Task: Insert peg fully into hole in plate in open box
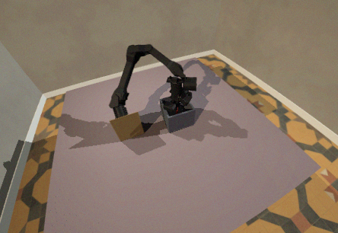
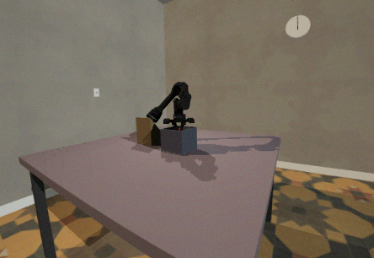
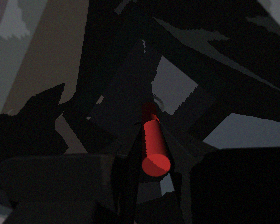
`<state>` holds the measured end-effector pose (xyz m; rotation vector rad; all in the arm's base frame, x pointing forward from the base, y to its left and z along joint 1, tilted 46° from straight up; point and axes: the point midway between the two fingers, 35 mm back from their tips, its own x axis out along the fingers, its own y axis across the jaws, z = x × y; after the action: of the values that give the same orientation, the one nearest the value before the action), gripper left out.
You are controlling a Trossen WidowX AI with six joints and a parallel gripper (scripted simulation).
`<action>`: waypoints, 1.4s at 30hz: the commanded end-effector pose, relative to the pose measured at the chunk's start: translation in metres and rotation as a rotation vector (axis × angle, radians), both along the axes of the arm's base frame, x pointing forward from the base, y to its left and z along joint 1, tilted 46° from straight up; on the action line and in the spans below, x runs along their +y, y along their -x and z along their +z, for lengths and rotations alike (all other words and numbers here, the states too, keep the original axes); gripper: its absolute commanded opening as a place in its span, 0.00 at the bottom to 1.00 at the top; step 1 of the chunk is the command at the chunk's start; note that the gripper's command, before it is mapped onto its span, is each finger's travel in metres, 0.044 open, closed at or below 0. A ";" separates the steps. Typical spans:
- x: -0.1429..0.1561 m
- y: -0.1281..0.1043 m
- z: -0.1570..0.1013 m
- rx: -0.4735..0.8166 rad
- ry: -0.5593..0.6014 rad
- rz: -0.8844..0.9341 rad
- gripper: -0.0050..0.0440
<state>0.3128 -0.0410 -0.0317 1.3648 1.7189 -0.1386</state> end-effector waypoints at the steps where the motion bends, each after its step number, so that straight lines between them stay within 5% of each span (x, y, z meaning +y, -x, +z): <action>1: 0.001 0.001 -0.002 0.004 -0.004 -0.003 0.10; 42: 0.023 -0.001 -0.022 0.002 -0.001 0.000 0.10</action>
<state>0.3137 -0.0179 -0.0539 1.3656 1.7220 -0.1389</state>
